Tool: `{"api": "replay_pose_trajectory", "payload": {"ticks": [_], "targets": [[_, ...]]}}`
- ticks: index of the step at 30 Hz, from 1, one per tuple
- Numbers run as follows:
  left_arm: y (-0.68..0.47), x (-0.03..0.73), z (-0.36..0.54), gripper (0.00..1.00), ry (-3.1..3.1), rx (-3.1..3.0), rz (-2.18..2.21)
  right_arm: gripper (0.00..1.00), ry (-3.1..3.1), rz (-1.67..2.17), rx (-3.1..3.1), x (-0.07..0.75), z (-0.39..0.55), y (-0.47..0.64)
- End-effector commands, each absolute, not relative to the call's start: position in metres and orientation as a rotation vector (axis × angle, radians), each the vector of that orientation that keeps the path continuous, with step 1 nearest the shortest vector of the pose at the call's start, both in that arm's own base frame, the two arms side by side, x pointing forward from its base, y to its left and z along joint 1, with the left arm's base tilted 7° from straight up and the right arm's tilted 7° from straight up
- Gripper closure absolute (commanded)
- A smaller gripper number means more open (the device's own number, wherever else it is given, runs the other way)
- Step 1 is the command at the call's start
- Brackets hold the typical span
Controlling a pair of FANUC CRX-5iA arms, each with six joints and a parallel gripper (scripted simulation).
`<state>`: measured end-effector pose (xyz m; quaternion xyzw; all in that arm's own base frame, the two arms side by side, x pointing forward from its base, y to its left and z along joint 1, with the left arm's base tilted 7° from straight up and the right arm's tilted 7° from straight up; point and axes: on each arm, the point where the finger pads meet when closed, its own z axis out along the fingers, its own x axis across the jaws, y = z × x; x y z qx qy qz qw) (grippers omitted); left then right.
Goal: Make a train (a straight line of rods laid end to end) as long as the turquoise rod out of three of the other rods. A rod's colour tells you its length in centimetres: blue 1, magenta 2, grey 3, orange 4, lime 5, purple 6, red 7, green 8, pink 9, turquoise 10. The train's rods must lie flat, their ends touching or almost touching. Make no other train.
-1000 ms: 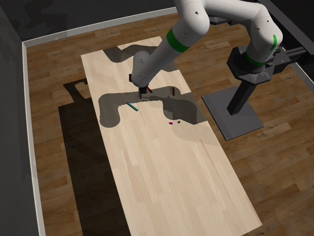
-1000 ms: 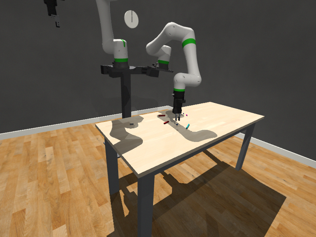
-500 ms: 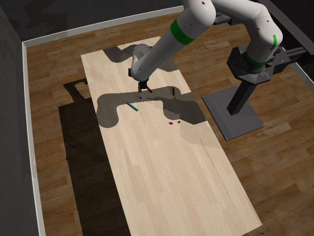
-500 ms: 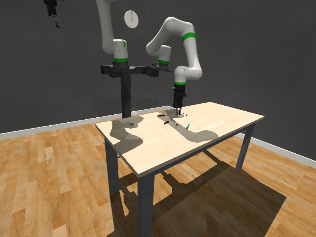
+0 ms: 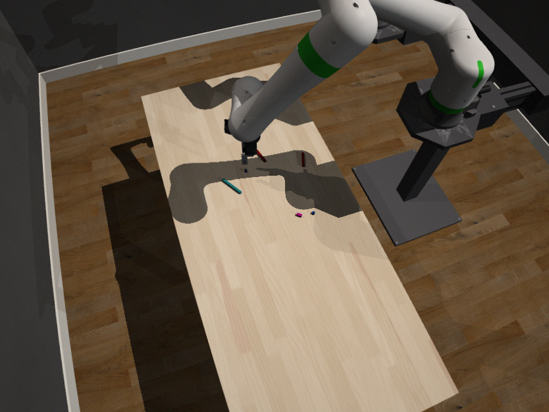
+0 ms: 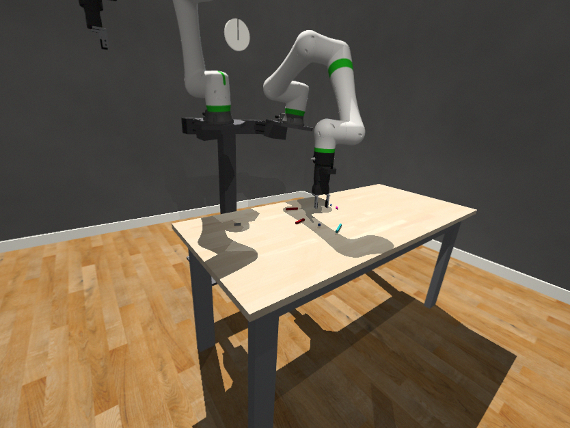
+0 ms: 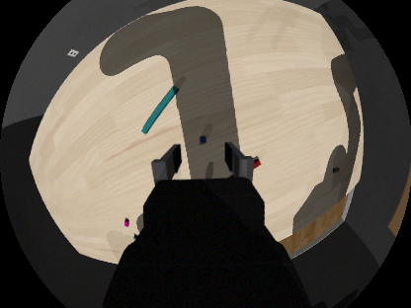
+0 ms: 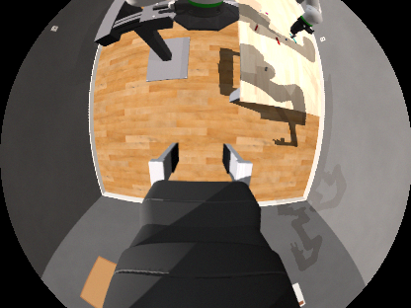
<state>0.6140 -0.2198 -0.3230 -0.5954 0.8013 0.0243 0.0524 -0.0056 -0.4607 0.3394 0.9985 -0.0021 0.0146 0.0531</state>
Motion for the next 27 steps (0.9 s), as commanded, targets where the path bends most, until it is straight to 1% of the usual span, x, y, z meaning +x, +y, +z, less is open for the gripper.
{"api": "replay_pose_trajectory", "payload": {"ticks": [1,13,25,27], "targets": [[-0.22,0.615,-0.322,0.0,2.436,-1.81,0.071,0.0,-0.007,0.044,3.033,-0.006,0.34,-0.461],[-0.216,0.615,-0.322,0.0,2.402,-1.853,0.068,0.0,-0.007,0.044,3.033,-0.006,0.34,-0.461],[-0.154,0.609,-0.323,0.0,1.89,-2.361,0.03,0.0,-0.007,0.044,3.033,-0.006,0.34,-0.461],[-0.154,0.609,-0.323,0.0,1.89,-2.361,0.03,0.0,-0.007,0.044,3.033,-0.006,0.34,-0.461]]}}
